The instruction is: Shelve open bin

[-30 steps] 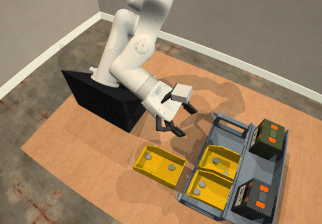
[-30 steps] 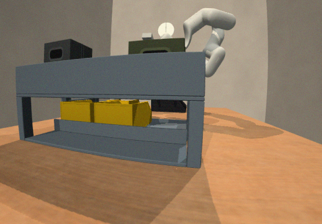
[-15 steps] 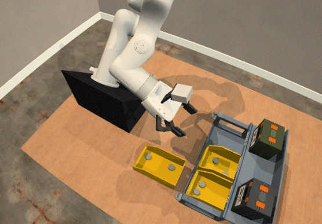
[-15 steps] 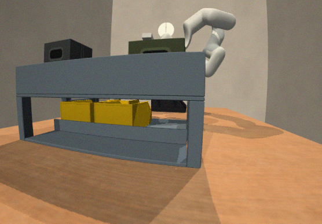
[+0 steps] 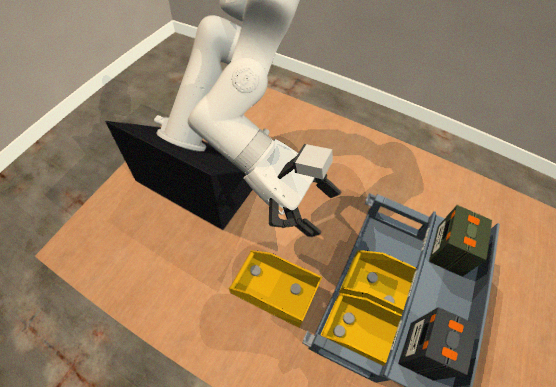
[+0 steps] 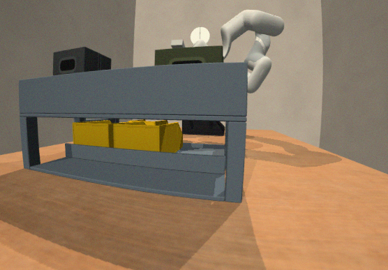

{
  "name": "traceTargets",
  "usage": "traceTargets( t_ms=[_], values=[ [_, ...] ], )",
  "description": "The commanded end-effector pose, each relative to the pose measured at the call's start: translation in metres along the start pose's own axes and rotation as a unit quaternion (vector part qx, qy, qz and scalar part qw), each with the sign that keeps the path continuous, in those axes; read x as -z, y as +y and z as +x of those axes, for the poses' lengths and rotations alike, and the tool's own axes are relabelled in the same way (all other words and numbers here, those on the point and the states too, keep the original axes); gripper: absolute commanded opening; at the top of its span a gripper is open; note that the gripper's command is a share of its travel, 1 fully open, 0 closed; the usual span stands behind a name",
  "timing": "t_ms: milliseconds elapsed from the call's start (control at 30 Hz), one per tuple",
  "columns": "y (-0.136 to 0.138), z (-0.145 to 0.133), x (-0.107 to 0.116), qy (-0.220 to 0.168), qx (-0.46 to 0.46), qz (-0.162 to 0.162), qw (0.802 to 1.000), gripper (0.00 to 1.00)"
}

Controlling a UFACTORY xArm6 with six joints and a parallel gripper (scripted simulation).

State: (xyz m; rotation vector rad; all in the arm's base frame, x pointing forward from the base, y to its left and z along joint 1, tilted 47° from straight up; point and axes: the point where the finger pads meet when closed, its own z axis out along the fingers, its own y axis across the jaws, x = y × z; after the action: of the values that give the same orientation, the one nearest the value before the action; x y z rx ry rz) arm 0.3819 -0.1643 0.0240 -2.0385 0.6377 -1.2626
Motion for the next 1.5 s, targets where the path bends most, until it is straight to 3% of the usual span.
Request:
traceTargets(
  t_ms=[0, 33, 200, 600, 767, 1167, 1333, 1467],
  values=[
    [0.0, 0.002, 0.0, 0.001, 0.001, 0.0, 1.0, 1.0],
    [0.0, 0.002, 0.0, 0.001, 0.001, 0.0, 1.0, 1.0],
    [0.0, 0.04, 0.023, -0.128, 0.006, 0.0, 0.992, 1.0],
    [0.0, 0.04, 0.023, -0.128, 0.006, 0.0, 0.992, 1.0],
    [-0.001, 0.035, 0.019, -0.252, 0.011, -0.002, 0.968, 1.0],
    [-0.001, 0.035, 0.019, -0.252, 0.011, -0.002, 0.968, 1.0],
    [0.0, 0.031, 0.017, -0.373, 0.015, -0.001, 0.928, 1.0],
    [0.0, 0.031, 0.017, -0.373, 0.015, -0.001, 0.928, 1.0]
  ],
)
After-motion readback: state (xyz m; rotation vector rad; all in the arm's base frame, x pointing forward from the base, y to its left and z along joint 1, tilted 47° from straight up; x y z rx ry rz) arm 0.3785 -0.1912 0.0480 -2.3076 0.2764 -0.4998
